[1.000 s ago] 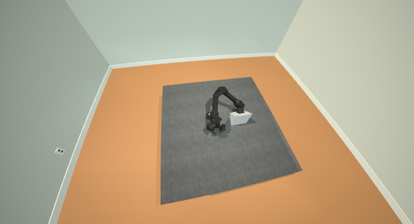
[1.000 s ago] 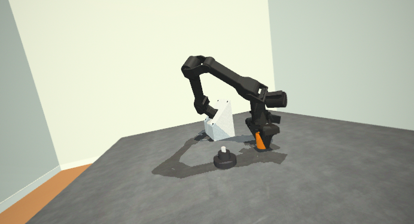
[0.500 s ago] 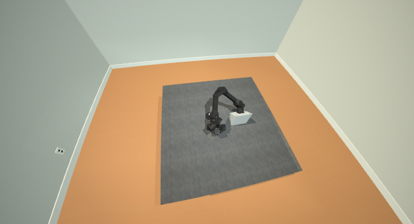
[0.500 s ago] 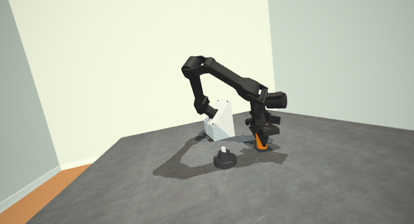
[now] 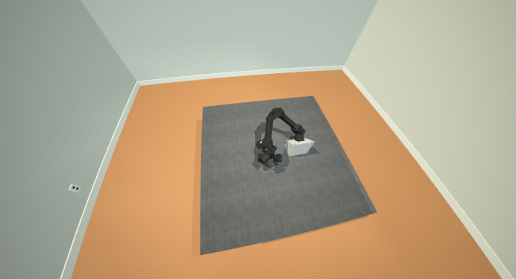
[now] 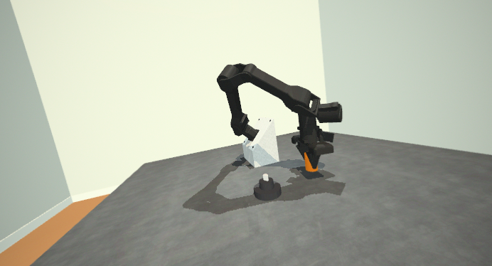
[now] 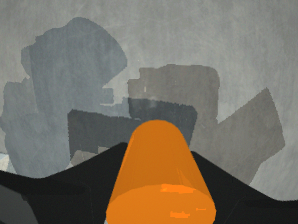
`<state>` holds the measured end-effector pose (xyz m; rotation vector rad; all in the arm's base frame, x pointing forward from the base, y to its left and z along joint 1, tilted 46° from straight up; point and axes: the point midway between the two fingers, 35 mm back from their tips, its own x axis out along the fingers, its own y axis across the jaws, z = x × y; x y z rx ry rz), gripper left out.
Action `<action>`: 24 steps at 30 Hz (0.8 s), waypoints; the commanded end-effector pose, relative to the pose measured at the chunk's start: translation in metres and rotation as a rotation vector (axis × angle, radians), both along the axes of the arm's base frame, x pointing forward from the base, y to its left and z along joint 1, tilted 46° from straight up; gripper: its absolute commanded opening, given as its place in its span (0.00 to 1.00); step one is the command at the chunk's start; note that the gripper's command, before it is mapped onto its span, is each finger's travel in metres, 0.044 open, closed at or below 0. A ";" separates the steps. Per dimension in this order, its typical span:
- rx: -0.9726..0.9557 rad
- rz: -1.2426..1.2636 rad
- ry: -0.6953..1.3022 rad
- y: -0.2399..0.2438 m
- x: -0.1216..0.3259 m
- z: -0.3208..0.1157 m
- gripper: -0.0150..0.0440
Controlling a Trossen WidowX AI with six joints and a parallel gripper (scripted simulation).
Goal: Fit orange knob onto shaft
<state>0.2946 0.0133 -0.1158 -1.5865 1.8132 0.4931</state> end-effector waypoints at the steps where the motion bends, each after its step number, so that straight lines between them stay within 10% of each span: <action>1: 0.012 -0.002 -0.018 0.013 0.006 0.012 0.25; 24: 0.014 -0.003 -0.017 0.066 0.010 0.059 0.25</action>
